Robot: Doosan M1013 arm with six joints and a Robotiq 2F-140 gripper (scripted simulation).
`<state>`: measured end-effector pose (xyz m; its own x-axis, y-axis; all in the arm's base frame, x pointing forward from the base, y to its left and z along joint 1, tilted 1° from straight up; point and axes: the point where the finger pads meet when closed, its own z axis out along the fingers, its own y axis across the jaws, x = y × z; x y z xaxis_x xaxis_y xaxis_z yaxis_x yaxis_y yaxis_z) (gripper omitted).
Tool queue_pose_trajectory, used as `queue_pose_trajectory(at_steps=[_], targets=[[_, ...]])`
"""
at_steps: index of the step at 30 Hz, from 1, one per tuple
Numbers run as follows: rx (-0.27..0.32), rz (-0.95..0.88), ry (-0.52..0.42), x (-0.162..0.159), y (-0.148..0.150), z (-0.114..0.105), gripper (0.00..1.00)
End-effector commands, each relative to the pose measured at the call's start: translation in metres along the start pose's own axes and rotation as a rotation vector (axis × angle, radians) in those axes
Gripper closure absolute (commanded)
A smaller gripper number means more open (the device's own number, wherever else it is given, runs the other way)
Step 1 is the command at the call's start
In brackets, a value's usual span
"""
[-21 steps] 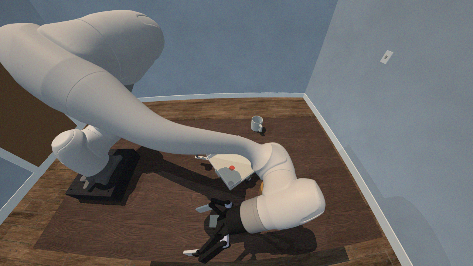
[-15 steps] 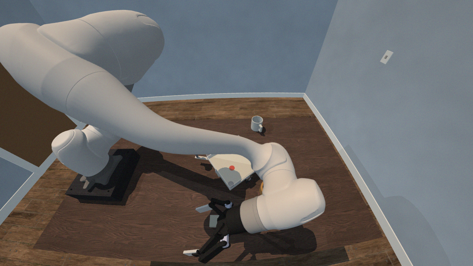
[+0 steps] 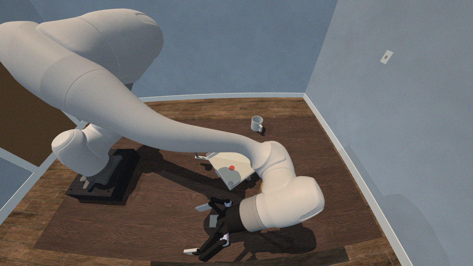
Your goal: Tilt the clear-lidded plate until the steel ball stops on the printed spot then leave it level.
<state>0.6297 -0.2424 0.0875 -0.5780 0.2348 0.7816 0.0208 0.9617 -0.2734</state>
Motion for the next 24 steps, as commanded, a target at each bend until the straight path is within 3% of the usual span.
queue_pose_trajectory(at_steps=[1,4,5,6,8,9,10,11,13,14,16,17,19,20,21,22,23,24], targets=[[0.003,-0.102,-0.066,0.007,0.022,-0.004,0.00],[0.025,-0.314,-0.200,0.026,0.079,-0.013,0.00],[0.029,-0.359,-0.228,0.026,0.079,-0.013,0.00],[0.041,-0.410,-0.259,0.036,0.104,-0.016,0.00],[0.048,-0.471,-0.299,0.036,0.104,-0.016,0.00],[0.070,-0.565,-0.356,0.047,0.132,-0.018,0.00],[0.074,-0.592,-0.375,0.047,0.132,-0.018,0.00],[0.096,-0.660,-0.415,0.060,0.162,-0.019,0.00],[0.096,-0.660,-0.415,0.060,0.162,-0.019,0.00],[0.138,-0.802,-0.505,0.073,0.191,-0.020,0.00],[0.148,-0.841,-0.532,0.073,0.191,-0.020,0.00],[0.180,-0.917,-0.578,0.087,0.219,-0.019,0.00],[0.193,-0.961,-0.608,0.087,0.219,-0.019,0.00],[0.238,-1.058,-0.671,0.102,0.246,-0.018,0.00],[0.243,-1.072,-0.680,0.102,0.246,-0.018,0.00],[0.282,-1.144,-0.727,0.116,0.270,-0.015,0.00],[0.293,-1.172,-0.746,0.116,0.270,-0.015,0.00],[0.331,-1.232,-0.785,0.128,0.290,-0.013,0.00]])
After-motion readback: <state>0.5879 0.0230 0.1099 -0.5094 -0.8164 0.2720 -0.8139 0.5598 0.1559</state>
